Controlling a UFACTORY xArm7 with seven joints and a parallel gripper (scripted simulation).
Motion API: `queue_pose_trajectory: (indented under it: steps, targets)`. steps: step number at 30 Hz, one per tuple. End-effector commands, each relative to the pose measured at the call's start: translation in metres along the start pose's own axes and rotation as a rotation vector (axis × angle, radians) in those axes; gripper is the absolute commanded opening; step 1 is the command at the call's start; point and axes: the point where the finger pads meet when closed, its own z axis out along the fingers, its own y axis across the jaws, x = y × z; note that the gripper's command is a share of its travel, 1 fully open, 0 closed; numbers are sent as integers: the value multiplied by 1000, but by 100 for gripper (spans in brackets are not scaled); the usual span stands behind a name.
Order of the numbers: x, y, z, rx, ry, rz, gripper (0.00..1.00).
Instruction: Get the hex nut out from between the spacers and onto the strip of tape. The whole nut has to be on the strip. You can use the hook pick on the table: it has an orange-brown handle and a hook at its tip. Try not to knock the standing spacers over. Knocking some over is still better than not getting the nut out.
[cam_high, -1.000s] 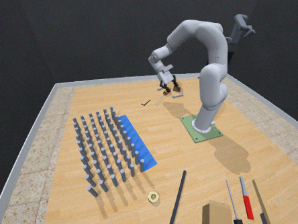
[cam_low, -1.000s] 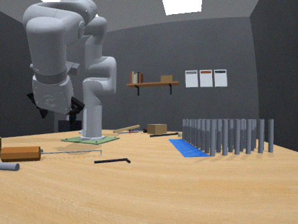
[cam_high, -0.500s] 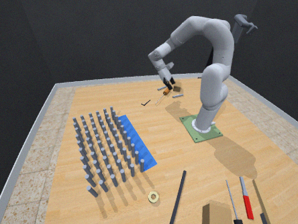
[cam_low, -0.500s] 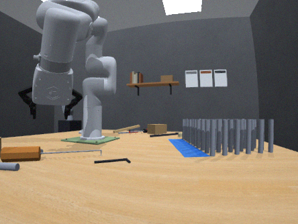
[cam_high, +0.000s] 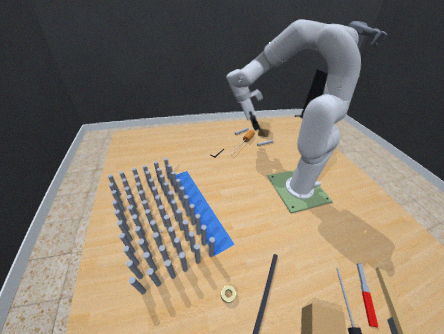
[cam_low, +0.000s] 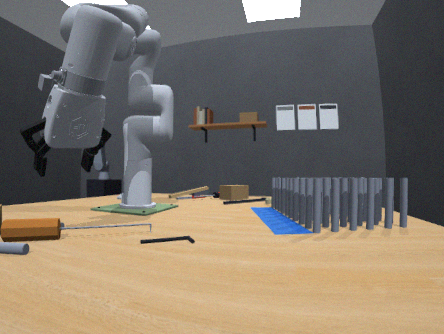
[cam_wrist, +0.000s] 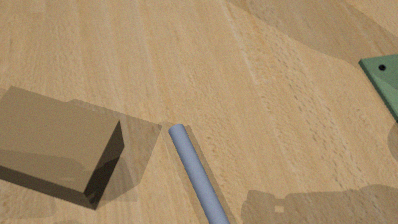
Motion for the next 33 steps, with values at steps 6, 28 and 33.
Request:
queue_pose_trajectory:
  steps: [6, 28, 33]
  targets:
    - [1, -17, -7, 102, -131, -264, 100]
    - [4, -42, -16, 266, -307, -683, 100]
    - [4, -46, -17, 293, -339, -757, 100]
